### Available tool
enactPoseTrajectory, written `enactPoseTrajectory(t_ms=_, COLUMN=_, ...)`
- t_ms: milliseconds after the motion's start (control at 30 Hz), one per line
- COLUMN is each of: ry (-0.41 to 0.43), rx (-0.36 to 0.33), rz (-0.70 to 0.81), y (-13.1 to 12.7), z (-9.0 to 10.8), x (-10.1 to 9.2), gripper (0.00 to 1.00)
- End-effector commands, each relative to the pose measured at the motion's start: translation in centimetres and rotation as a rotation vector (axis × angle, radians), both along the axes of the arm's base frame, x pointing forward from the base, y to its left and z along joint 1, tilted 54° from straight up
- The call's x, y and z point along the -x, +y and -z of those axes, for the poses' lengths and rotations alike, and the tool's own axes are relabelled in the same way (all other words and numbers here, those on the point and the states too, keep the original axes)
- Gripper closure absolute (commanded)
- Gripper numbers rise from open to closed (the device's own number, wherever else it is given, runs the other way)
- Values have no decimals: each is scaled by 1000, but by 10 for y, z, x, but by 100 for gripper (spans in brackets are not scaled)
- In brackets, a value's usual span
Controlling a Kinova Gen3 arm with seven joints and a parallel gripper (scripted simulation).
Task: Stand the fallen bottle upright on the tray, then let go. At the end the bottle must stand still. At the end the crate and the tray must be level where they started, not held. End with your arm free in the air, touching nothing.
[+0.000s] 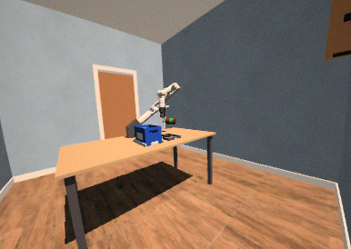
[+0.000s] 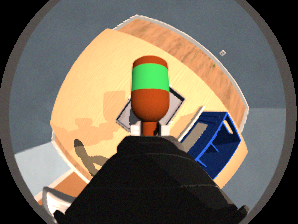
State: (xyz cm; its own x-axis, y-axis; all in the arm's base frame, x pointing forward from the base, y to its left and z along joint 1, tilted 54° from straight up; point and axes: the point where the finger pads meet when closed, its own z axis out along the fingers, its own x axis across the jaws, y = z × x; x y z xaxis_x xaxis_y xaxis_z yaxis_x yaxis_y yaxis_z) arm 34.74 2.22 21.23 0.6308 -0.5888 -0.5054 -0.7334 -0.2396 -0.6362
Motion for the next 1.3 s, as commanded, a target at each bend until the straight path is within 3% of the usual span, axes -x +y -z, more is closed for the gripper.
enactPoseTrajectory(t_ms=0, ry=-1, rx=1, rz=1, y=-1, z=0, x=0, gripper=100)
enactPoseTrajectory(t_ms=433, ry=-12, rx=4, rz=-7, y=-1, z=0, x=0, gripper=100)
enactPoseTrajectory(t_ms=1033, ry=-178, rx=59, rz=-133, y=-1, z=0, x=0, gripper=100)
enactPoseTrajectory(t_ms=1267, ry=-201, rx=67, rz=-150, y=-1, z=0, x=0, gripper=100)
